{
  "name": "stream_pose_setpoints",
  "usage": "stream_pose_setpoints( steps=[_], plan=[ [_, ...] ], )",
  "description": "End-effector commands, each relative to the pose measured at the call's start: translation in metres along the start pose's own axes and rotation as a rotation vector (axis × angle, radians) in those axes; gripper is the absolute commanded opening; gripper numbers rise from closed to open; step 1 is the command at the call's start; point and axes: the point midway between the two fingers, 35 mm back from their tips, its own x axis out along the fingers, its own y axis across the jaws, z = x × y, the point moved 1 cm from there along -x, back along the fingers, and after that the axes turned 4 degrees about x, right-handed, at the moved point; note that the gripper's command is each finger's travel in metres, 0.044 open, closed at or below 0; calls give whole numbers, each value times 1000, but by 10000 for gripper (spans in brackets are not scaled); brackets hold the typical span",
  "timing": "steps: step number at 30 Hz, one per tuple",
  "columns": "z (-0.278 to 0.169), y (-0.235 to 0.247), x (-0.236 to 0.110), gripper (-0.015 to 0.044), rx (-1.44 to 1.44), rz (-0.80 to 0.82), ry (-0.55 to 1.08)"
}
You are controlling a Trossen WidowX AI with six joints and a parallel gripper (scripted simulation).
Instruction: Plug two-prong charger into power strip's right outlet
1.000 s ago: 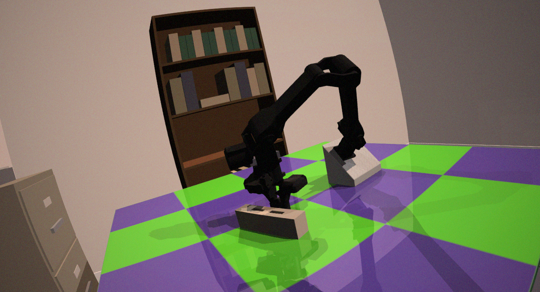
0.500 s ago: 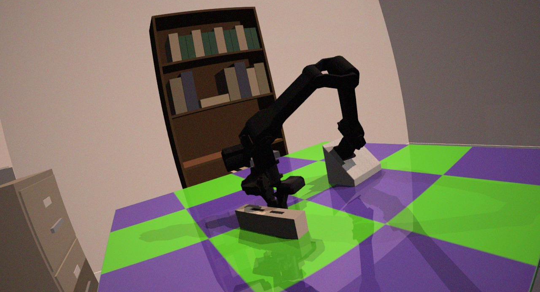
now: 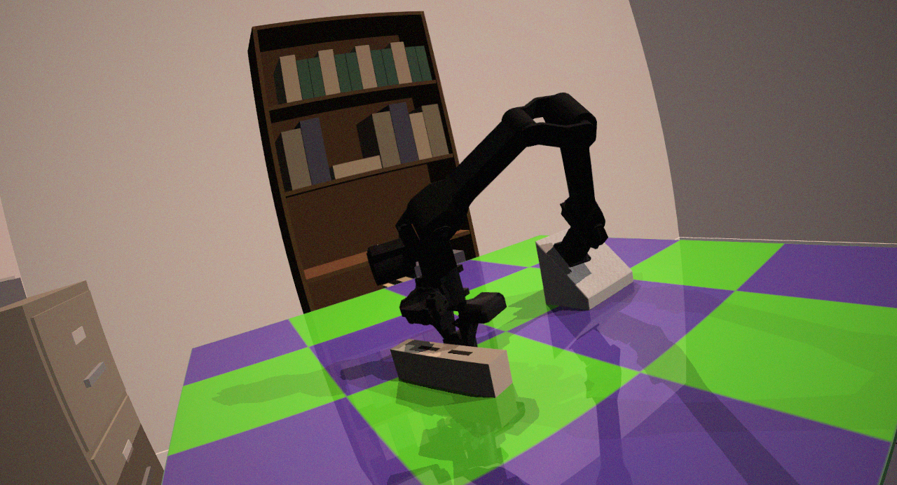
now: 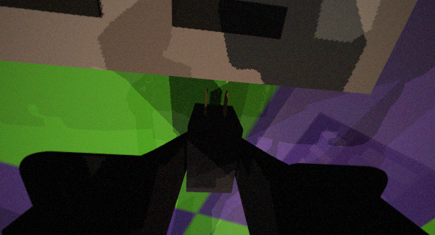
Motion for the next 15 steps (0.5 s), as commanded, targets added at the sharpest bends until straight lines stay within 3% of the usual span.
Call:
stream_pose_setpoints(
  steps=[1,15],
  plan=[
    [2,0,-1,0,-2,3,-4],
    [3,1,-1,0,-2,3,-4]
  ],
)
